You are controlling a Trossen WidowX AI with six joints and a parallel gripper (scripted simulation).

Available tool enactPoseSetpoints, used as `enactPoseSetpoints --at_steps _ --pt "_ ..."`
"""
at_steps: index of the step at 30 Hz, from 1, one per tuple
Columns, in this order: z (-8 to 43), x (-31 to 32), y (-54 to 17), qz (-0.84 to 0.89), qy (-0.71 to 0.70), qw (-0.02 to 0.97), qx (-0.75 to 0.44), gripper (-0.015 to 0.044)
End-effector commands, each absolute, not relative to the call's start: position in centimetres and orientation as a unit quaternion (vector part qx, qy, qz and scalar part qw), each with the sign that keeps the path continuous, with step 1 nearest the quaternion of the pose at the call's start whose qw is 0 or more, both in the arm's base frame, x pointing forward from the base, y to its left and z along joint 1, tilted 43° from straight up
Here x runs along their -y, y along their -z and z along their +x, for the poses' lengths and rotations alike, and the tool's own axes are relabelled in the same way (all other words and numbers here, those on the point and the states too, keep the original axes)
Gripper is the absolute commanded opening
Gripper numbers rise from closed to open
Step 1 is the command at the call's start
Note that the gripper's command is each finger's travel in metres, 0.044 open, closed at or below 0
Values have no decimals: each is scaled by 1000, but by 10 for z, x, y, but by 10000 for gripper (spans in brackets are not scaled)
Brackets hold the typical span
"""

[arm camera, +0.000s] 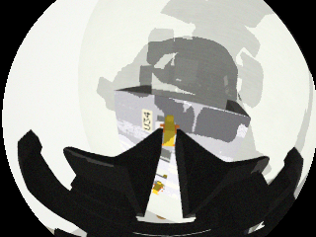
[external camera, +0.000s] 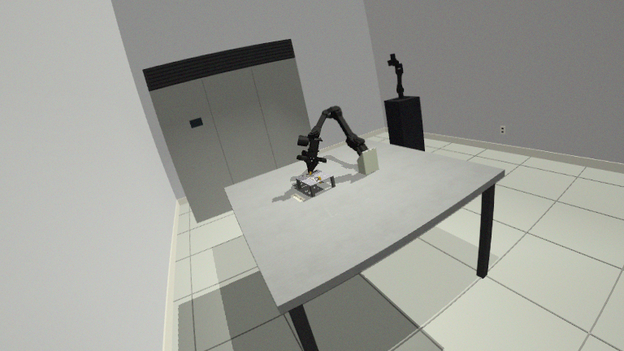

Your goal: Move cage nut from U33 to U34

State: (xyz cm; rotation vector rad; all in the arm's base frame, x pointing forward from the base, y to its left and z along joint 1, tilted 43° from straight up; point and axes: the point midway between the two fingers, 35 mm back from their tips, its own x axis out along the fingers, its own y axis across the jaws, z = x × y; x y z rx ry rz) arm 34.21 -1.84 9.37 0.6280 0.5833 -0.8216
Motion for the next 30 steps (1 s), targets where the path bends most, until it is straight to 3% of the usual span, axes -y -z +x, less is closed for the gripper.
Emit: enactPoseSetpoints --at_steps 1,30 --pt "343 18 -95 296 390 828 -274 31" --pt "345 18 -95 291 408 819 -280 31"
